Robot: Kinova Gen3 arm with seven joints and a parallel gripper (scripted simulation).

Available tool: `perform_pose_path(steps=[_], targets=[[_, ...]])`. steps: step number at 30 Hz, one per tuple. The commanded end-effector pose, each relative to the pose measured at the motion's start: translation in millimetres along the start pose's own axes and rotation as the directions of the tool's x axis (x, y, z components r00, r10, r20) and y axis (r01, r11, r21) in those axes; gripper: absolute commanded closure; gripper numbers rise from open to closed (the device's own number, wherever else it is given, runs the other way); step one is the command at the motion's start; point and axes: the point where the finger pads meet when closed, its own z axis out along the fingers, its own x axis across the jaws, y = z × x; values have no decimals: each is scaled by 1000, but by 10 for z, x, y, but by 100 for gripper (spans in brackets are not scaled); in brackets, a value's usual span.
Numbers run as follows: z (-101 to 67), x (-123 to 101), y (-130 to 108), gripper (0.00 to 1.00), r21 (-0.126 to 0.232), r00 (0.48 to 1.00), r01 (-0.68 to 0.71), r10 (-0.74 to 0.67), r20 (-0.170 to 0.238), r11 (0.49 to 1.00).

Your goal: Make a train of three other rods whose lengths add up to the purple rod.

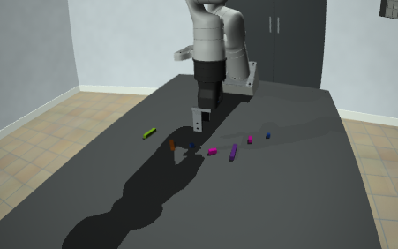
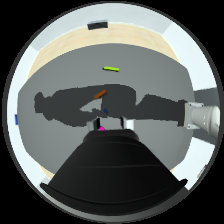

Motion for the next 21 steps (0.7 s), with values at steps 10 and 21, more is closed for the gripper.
perform_pose_path(steps=[10, 21], targets=[[-14, -32, -182, 0, -1, 1000, -1, 1, 4, 1000], [-19, -27, -660, 0, -1, 1000, -1, 1, 3, 1000]])
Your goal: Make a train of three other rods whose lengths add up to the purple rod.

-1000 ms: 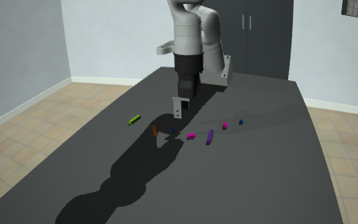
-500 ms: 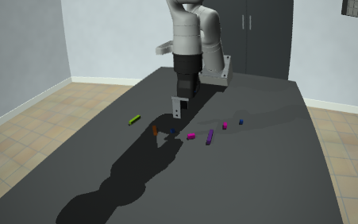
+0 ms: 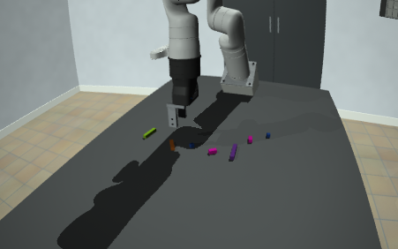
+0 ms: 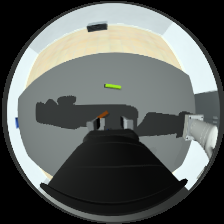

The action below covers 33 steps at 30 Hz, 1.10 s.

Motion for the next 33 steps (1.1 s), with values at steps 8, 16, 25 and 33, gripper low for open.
perform_pose_path(steps=[8, 16, 25, 33], targets=[[27, 26, -146, 0, -20, 1000, 7, -8, -3, 1000], [27, 26, -146, 0, -20, 1000, 7, -8, -3, 1000], [27, 26, -146, 0, -20, 1000, 7, -8, -3, 1000], [27, 26, -146, 0, -20, 1000, 7, -8, -3, 1000]])
